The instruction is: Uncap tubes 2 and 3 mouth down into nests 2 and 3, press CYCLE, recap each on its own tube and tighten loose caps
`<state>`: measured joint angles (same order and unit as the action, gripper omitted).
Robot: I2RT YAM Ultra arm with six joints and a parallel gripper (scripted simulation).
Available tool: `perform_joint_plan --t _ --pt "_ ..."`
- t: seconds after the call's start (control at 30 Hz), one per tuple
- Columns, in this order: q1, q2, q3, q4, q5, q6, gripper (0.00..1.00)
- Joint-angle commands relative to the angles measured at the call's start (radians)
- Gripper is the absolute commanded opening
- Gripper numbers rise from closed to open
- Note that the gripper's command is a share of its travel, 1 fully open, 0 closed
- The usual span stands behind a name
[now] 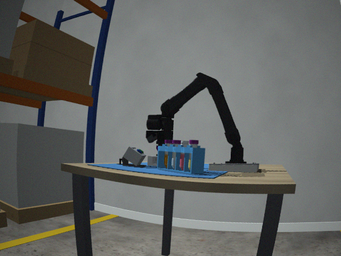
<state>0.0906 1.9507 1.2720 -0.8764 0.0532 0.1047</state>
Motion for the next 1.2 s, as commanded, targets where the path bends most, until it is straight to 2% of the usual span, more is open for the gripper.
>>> perform_joint_plan --t 0.0,0.27,0.67,0.73,0.93,1.17 --pt "0.001 -0.038 0.040 -0.052 -0.001 0.001 0.47" --pt "0.006 -0.076 0.113 -0.164 -0.001 0.006 0.47" --pt "0.015 -0.116 0.301 -0.393 0.000 0.015 0.47" --pt "0.015 -0.116 0.301 -0.393 0.000 0.015 0.47" --pt "0.019 -0.117 0.411 -0.503 0.000 0.019 0.47" --pt "0.019 -0.117 0.412 -0.504 0.000 0.019 0.47"
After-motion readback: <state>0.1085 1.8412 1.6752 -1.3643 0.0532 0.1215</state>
